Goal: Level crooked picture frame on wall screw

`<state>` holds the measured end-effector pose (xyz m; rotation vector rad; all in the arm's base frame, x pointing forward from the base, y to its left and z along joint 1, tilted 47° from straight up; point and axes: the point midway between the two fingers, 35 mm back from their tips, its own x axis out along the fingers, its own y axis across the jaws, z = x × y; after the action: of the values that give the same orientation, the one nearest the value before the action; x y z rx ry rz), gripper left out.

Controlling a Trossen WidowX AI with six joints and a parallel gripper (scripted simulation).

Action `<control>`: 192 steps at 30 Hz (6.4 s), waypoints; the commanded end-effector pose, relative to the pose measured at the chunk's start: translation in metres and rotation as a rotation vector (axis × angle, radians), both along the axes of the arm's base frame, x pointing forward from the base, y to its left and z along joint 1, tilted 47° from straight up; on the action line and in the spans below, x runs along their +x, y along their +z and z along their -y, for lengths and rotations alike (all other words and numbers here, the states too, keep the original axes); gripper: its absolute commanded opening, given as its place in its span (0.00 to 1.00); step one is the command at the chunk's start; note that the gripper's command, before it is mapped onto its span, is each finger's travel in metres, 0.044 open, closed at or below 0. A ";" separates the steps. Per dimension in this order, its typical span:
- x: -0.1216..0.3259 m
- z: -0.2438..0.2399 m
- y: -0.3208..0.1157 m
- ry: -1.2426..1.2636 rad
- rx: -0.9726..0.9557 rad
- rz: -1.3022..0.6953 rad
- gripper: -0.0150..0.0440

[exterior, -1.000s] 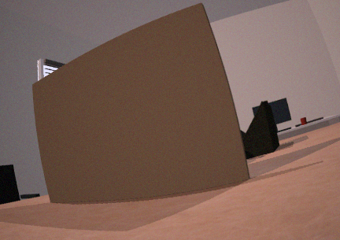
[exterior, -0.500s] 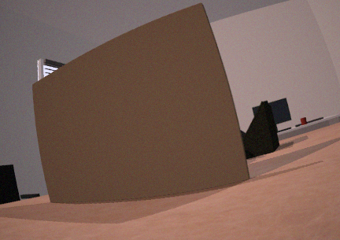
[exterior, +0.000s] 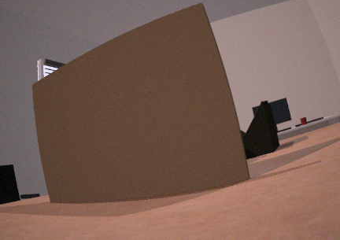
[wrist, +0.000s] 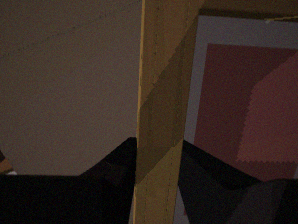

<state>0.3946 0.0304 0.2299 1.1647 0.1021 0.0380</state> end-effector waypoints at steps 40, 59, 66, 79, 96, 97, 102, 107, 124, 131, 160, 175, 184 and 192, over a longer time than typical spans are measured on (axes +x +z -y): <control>0.000 0.001 -0.004 -0.002 0.000 0.003 0.25; 0.000 0.001 -0.004 0.003 -0.078 0.010 0.25; 0.000 0.001 -0.004 0.005 -0.109 0.012 0.25; 0.000 0.001 -0.004 0.009 -0.171 0.018 0.25; 0.000 0.000 -0.004 0.014 -0.265 0.026 0.25; 0.000 0.000 -0.004 0.014 -0.265 0.026 0.25; 0.000 0.000 -0.004 0.016 -0.296 0.029 0.25; 0.000 0.000 -0.004 0.017 -0.320 0.031 0.25; 0.000 -0.001 -0.003 0.022 -0.406 0.038 0.25; 0.000 -0.001 -0.003 0.025 -0.410 0.039 0.39; -0.099 0.009 0.007 0.003 -0.023 0.018 0.69; -0.187 -0.001 0.040 0.008 -0.001 0.004 0.69; -0.192 0.001 0.038 0.004 0.002 -0.008 0.69; -0.192 0.001 0.038 0.004 0.002 -0.008 0.69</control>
<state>0.2027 0.0305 0.2683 1.1607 0.1122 0.0420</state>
